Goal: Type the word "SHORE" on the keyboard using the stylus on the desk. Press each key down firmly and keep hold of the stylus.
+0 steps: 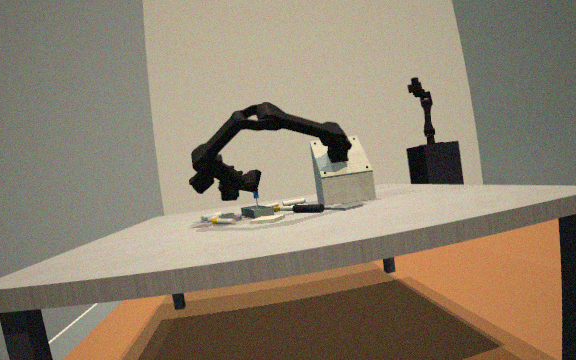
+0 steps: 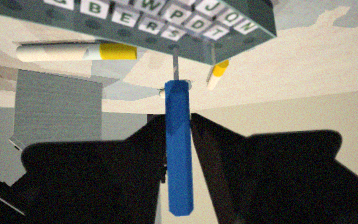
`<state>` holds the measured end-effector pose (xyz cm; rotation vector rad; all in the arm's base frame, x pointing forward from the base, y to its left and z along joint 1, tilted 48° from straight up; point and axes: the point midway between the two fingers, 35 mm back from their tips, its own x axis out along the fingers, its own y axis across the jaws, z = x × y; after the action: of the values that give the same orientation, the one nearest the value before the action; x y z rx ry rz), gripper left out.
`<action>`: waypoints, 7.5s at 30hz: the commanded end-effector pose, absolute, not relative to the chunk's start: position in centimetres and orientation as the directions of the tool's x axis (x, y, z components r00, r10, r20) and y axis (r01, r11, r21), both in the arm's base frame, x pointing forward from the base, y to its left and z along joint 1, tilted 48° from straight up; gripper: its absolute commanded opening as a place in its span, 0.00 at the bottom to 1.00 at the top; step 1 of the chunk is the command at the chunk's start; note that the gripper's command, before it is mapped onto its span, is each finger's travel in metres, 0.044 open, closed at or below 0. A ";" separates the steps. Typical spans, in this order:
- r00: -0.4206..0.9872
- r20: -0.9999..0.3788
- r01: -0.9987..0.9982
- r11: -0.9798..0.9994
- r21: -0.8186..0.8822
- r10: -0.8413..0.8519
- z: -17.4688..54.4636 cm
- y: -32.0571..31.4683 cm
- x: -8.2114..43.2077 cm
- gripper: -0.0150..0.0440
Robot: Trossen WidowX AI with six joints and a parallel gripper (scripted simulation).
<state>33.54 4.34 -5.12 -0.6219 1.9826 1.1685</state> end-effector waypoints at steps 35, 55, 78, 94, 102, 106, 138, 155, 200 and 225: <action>-0.610 -0.792 -0.708 0.472 0.525 -0.033 -6.1 5.5 33.4 0.39; -0.609 -0.792 -0.708 0.472 0.525 -0.033 -5.3 4.6 33.4 0.39; -0.441 -0.889 -0.857 0.350 0.377 -0.123 0.2 5.2 33.2 0.25; -0.222 -0.957 -0.966 0.177 0.190 -0.187 4.4 7.7 31.8 0.25; -0.220 -0.957 -0.967 0.175 0.188 -0.188 4.5 7.8 31.8 0.25; -0.220 -0.957 -0.967 0.175 0.188 -0.188 4.4 7.9 31.8 0.25; -0.220 -0.957 -0.966 0.175 0.188 -0.186 2.0 10.5 31.8 0.39; -0.221 -0.957 -0.966 0.175 0.189 -0.186 1.6 11.2 31.7 0.39; -0.221 -0.957 -0.966 0.175 0.189 -0.187 2.4 10.2 31.6 0.39; -0.220 -0.957 -0.967 0.175 0.187 -0.187 2.8 8.3 33.8 0.25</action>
<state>33.56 8.40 3.02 -1.1234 1.5810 1.1265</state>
